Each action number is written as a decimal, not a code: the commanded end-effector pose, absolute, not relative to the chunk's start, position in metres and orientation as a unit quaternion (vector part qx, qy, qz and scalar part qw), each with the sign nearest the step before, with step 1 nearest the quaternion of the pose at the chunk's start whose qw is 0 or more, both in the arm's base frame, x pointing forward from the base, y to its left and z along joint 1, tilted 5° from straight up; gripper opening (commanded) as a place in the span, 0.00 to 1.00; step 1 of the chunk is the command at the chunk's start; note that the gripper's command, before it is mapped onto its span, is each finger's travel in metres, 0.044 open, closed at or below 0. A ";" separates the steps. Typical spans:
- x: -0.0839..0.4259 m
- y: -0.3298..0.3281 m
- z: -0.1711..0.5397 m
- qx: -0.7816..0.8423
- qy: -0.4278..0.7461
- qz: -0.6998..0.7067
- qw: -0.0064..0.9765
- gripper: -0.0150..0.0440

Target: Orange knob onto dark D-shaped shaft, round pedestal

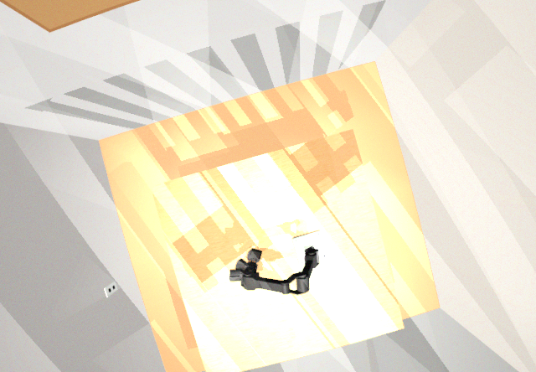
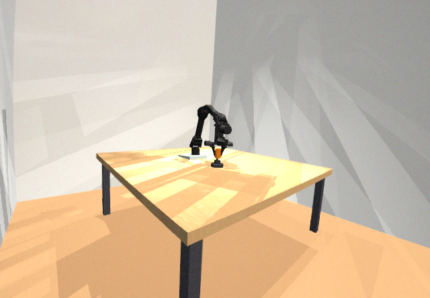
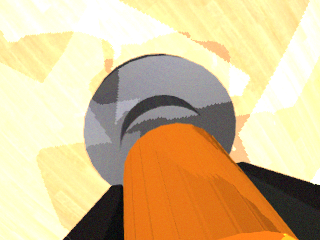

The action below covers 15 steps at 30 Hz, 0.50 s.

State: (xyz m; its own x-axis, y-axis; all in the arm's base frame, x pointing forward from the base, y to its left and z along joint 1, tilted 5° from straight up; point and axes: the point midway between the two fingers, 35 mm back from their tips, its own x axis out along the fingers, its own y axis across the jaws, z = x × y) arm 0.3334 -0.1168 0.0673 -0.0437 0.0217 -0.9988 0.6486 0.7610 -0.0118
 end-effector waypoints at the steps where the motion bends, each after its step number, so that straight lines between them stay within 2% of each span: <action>1: 0.333 -0.117 0.067 0.247 0.680 -0.245 0.645 0.25; 15: 0.335 -0.118 0.072 0.255 0.677 -0.254 0.642 0.25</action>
